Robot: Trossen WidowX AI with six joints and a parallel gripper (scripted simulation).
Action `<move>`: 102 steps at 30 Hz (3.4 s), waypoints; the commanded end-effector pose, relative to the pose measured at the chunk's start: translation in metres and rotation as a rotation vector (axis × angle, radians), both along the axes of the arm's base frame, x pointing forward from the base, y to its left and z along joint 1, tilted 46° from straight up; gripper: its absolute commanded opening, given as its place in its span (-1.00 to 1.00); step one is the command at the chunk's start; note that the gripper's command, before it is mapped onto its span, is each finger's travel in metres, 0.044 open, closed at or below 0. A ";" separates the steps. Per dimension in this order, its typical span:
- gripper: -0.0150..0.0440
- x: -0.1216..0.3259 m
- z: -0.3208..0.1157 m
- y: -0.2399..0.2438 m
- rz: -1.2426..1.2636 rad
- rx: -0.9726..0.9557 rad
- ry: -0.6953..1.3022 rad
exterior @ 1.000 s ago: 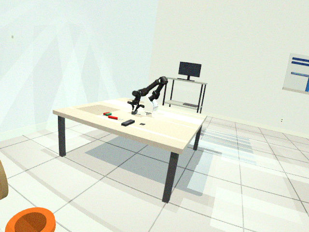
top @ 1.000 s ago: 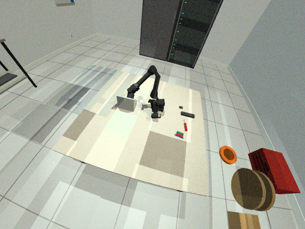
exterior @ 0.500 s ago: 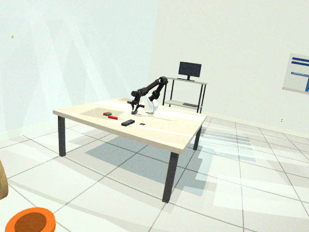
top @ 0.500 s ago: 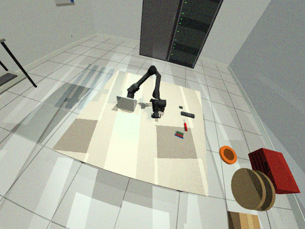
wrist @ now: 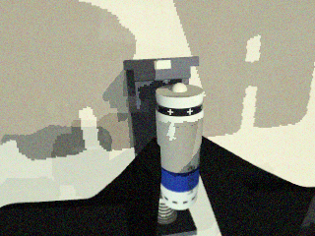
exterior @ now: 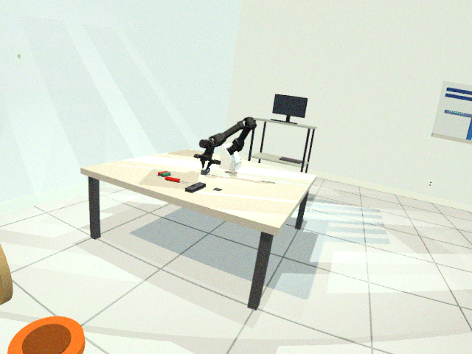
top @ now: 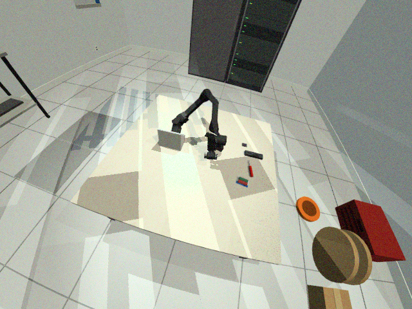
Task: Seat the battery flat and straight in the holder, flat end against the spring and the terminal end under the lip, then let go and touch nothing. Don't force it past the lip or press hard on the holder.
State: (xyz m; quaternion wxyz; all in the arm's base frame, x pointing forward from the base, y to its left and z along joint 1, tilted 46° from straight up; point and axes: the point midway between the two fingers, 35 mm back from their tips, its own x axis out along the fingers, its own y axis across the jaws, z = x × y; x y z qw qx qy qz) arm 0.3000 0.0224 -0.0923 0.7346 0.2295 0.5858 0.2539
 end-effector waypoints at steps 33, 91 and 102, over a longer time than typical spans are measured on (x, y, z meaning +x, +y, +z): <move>-0.24 -0.003 0.001 0.010 0.155 -0.040 0.178; 0.11 0.014 0.015 0.000 0.186 -0.048 0.206; 0.64 0.014 0.047 -0.034 0.184 -0.050 0.208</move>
